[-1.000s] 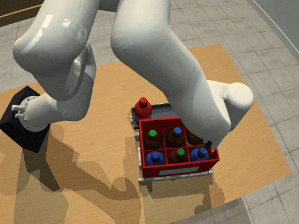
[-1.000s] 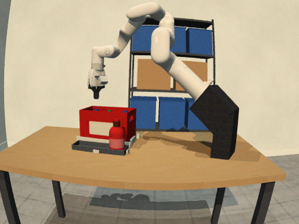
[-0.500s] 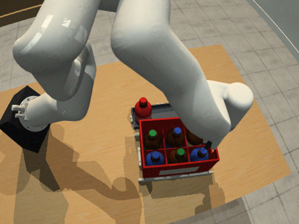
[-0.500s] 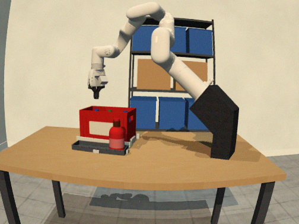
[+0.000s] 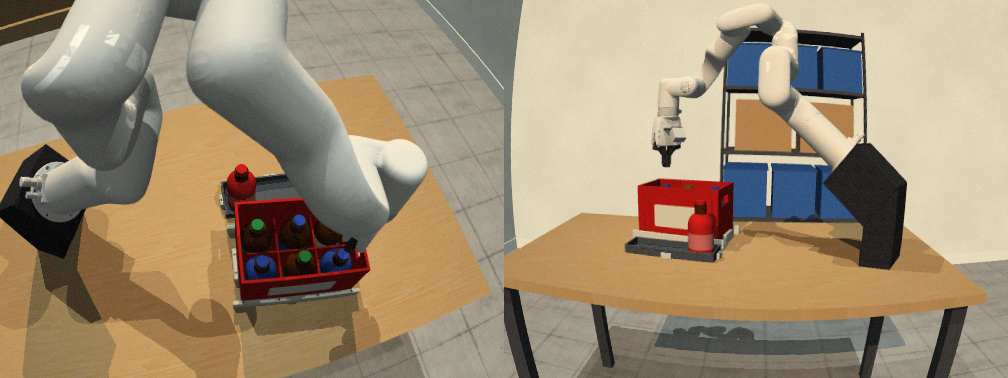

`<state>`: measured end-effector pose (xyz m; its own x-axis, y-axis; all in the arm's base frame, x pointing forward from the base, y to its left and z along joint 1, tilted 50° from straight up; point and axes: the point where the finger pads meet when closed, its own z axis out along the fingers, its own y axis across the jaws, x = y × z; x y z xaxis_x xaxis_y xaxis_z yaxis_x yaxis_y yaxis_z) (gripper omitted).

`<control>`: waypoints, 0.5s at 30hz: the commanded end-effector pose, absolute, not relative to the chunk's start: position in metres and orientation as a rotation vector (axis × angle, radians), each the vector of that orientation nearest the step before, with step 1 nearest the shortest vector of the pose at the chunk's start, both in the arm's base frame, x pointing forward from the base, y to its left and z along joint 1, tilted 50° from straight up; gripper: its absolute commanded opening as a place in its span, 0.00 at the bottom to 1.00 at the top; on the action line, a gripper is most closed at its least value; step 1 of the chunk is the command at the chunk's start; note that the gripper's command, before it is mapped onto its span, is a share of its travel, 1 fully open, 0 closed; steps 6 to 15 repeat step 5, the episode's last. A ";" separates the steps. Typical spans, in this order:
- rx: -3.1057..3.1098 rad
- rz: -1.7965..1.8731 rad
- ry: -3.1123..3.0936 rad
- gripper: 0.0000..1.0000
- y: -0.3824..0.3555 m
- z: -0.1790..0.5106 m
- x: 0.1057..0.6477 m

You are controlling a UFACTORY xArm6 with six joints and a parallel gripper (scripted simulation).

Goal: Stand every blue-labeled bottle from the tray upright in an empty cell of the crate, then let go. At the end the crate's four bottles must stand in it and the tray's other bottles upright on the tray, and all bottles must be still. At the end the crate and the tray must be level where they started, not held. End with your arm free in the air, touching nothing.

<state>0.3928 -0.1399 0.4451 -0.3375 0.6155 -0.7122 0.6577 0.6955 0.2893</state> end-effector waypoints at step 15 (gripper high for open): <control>0.973 -0.061 2.042 0.00 -0.140 0.447 0.393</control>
